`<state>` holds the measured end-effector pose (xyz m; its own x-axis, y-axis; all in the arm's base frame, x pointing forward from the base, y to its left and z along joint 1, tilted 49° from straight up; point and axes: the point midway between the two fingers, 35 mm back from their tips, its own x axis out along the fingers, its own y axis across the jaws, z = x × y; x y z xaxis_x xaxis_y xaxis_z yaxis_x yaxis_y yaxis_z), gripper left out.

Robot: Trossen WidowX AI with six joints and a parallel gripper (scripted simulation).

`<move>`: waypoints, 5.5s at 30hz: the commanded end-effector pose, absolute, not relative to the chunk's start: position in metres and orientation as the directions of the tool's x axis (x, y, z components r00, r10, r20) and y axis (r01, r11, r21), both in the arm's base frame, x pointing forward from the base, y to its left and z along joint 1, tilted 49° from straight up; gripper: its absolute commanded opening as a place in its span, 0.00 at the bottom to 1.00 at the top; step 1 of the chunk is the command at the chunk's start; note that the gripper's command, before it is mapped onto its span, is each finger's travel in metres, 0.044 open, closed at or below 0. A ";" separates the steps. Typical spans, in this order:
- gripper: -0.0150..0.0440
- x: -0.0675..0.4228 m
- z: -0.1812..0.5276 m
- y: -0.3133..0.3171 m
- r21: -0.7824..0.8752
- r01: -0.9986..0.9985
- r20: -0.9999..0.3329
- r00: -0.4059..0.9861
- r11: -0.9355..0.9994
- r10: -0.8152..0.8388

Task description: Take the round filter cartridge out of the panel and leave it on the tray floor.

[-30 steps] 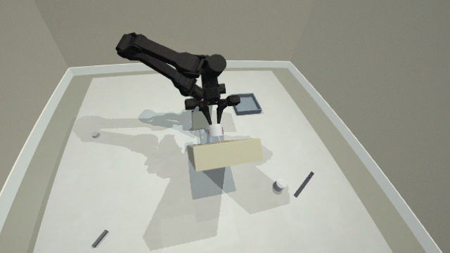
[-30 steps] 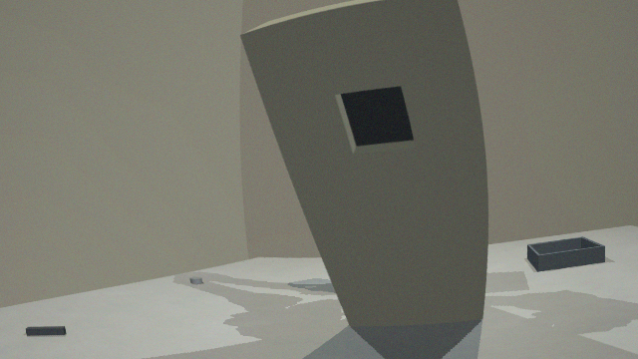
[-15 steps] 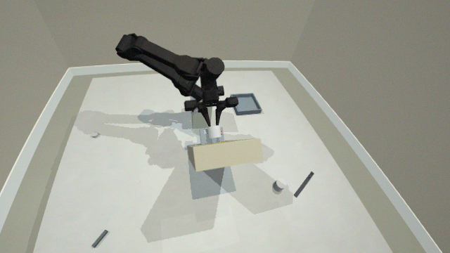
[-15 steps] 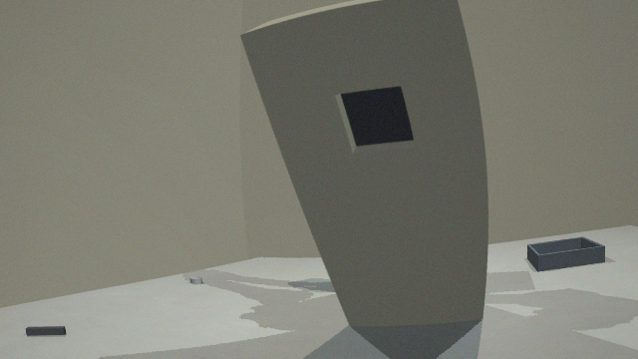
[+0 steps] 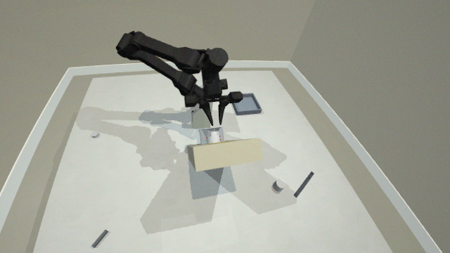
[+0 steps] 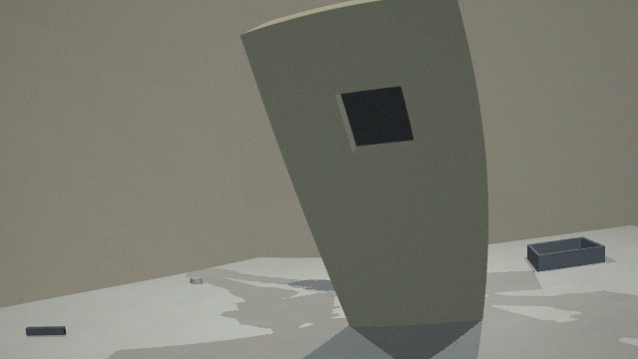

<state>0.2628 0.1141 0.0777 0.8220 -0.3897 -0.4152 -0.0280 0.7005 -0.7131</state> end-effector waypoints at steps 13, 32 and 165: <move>0.89 0.271 0.142 0.185 -0.703 -0.024 -0.415 0.826 0.711 -0.382; 0.77 0.233 0.063 0.085 -0.743 -0.057 -0.598 0.505 0.667 -0.623; 0.25 0.097 -0.092 0.269 -0.253 -0.934 -0.934 0.169 0.251 -0.314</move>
<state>0.0992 0.2668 -0.0892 0.1790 -0.3231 -0.9293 -0.9253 0.2656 -0.2706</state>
